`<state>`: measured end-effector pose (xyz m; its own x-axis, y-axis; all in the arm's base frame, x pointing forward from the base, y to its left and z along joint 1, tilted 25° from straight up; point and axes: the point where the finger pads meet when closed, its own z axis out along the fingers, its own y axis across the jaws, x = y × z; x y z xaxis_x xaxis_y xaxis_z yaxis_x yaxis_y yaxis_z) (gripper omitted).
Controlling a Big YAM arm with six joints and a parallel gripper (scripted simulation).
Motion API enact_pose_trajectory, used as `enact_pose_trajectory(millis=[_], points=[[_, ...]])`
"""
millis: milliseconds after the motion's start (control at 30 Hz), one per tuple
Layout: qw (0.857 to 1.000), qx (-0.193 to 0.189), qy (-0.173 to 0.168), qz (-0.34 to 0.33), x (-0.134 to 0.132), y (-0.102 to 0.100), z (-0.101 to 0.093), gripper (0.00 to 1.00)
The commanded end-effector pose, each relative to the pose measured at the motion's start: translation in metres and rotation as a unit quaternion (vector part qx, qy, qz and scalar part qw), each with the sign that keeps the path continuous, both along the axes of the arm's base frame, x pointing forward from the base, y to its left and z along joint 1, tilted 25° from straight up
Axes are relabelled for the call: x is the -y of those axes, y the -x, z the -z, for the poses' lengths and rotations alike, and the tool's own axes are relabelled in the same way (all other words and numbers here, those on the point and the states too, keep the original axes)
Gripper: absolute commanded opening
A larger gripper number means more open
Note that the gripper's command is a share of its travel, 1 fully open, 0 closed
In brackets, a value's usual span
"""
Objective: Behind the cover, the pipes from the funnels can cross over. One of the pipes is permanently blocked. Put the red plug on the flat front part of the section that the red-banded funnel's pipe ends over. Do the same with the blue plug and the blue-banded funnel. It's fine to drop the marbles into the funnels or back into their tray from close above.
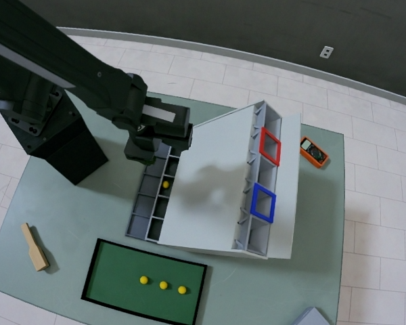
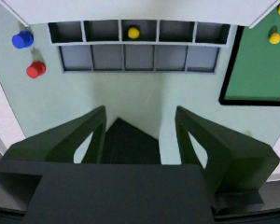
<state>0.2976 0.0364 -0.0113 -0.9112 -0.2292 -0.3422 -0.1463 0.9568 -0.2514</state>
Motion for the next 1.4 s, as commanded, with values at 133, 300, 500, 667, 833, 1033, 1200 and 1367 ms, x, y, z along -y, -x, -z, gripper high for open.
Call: enact_pose_trajectory(millis=[133, 300, 500, 667, 833, 1033, 1200, 1367], points=[[1.000, 0.007, -0.001, -0.001, -0.0004, -0.0049, -0.0045, 0.59], [1.000, 0.005, -0.001, 0.000, -0.0012, -0.0035, -0.0028, 0.59], [1.000, 0.005, -0.001, 0.000, -0.0012, -0.0035, -0.0028, 0.59], [1.000, 0.005, -0.001, 0.000, -0.0012, -0.0035, -0.0028, 0.59], [1.000, 0.005, -0.001, 0.000, -0.0012, -0.0035, -0.0028, 0.59], [1.000, 0.005, -0.001, 0.000, -0.0012, -0.0035, -0.0028, 0.80], [1.000, 0.005, -0.001, 0.000, -0.0012, -0.0035, -0.0028, 0.80], [1.000, 0.005, -0.001, 0.000, -0.0012, -0.0035, -0.0028, 0.80]])
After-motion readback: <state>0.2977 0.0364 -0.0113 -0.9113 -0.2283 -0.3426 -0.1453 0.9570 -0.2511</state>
